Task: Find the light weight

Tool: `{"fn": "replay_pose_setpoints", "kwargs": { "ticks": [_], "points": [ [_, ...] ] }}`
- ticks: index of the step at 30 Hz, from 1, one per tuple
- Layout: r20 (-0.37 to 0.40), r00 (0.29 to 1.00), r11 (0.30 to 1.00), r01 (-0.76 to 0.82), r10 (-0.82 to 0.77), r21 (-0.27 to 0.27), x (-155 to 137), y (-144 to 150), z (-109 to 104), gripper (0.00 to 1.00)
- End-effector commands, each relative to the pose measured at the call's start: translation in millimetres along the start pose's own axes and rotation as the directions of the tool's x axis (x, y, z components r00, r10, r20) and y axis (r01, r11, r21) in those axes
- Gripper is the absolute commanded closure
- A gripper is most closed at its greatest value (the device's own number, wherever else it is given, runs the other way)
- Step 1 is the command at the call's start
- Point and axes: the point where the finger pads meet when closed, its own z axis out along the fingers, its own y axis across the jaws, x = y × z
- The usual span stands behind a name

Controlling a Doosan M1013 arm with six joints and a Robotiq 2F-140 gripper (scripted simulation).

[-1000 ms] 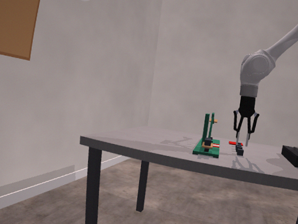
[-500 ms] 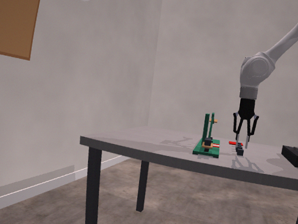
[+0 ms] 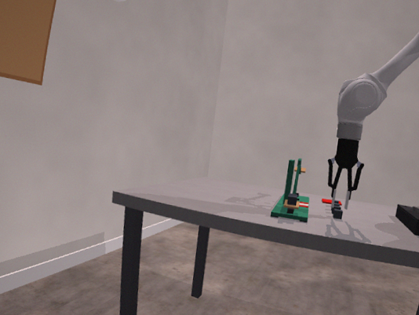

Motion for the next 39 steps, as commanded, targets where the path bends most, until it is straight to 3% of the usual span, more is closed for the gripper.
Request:
{"fn": "replay_pose_setpoints", "kwargs": {
  "ticks": [1, 39],
  "points": [
    [0.0, 1.0, 1.0, 0.0, 0.0, 0.0, 0.0, 0.0, 0.0, 0.65],
    [0.0, 1.0, 1.0, 0.0, 0.0, 0.0, 0.0, 0.0, 7.8, 0.65]
  ]
}}
